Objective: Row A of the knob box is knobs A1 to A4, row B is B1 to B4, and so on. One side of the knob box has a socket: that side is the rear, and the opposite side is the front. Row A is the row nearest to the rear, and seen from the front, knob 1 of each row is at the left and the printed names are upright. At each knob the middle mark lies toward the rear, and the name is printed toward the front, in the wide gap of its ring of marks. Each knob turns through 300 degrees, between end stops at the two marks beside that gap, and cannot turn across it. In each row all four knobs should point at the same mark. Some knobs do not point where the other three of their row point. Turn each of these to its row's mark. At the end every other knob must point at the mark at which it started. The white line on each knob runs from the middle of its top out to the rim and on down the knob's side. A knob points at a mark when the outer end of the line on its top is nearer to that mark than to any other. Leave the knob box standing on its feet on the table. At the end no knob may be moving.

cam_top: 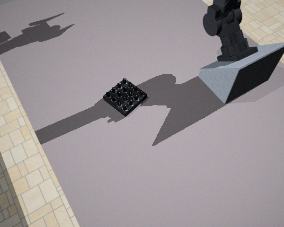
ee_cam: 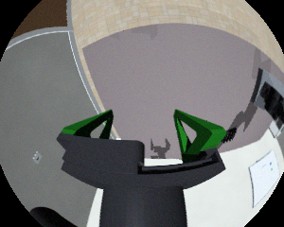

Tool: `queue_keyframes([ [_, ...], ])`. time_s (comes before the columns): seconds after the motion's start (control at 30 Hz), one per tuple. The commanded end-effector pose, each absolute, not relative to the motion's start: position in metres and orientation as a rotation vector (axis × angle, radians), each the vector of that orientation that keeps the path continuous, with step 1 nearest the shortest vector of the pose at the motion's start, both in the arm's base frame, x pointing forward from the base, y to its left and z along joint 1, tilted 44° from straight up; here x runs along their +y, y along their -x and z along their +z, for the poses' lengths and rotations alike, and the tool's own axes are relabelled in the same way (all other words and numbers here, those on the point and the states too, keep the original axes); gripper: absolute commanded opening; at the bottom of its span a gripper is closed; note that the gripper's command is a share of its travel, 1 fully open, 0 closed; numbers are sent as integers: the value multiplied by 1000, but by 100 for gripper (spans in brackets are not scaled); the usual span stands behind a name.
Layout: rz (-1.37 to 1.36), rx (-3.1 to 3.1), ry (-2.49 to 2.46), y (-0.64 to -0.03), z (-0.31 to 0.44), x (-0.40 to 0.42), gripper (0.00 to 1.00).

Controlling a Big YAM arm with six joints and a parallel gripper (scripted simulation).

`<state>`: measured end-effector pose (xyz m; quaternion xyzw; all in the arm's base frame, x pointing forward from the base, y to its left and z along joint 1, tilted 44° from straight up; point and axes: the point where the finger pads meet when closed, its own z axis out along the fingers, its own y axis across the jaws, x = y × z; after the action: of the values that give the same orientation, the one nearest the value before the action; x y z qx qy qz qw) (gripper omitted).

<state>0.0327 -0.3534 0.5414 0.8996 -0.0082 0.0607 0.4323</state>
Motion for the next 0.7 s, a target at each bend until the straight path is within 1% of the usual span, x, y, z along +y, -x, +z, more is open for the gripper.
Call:
queue_keyframes([
  [0.0,152,-3,-2111,-32,594,-331,100],
  [0.2,154,19,-2109,-36,594,-332,100],
  [0.27,150,46,-2141,-41,575,-338,100],
  [0.47,138,257,-2149,-78,547,-369,100],
  [0.57,134,378,-2106,-101,546,-373,100],
  [0.6,137,376,-2049,-101,575,-369,100],
  [0.67,137,376,-2049,-101,575,-369,100],
])
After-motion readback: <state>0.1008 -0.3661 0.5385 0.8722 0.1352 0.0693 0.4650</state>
